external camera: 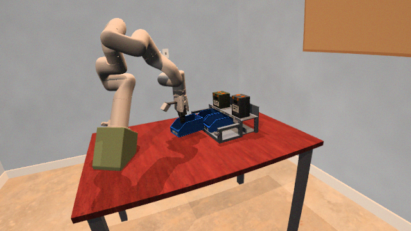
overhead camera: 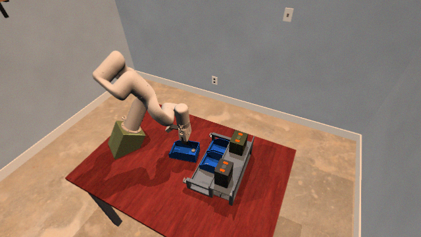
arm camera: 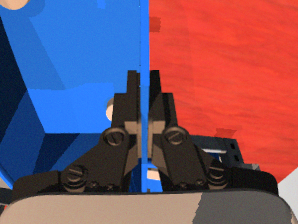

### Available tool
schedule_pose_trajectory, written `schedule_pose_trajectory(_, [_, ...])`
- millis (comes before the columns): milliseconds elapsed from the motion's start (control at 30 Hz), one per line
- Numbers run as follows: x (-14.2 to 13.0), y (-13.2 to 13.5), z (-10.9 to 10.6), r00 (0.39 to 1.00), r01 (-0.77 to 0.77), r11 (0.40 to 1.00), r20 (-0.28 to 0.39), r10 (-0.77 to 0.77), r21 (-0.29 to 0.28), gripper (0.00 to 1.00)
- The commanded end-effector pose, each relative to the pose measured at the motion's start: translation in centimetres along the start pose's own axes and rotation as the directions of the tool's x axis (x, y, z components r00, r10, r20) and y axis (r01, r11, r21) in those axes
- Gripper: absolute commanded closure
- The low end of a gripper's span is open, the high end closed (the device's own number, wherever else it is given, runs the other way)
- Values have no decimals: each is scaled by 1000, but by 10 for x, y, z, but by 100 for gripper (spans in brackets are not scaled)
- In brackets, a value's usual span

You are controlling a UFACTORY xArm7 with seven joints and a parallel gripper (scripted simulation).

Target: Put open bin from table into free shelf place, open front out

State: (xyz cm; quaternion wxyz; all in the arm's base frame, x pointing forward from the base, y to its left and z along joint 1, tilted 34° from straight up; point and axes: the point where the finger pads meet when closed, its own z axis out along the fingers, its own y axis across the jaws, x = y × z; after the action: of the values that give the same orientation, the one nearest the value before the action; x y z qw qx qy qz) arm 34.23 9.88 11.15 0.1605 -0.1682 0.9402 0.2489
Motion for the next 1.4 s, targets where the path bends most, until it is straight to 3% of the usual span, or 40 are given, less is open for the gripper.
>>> schedule_pose_trajectory(0, [-1,-1,-3,1000,0,1000,2,0,1,100])
schedule_pose_trajectory(133, [-1,-1,-12,1000,0,1000,2,0,1,100])
schedule_pose_trajectory(1367, [-1,-1,-7,1000,0,1000,2,0,1,100])
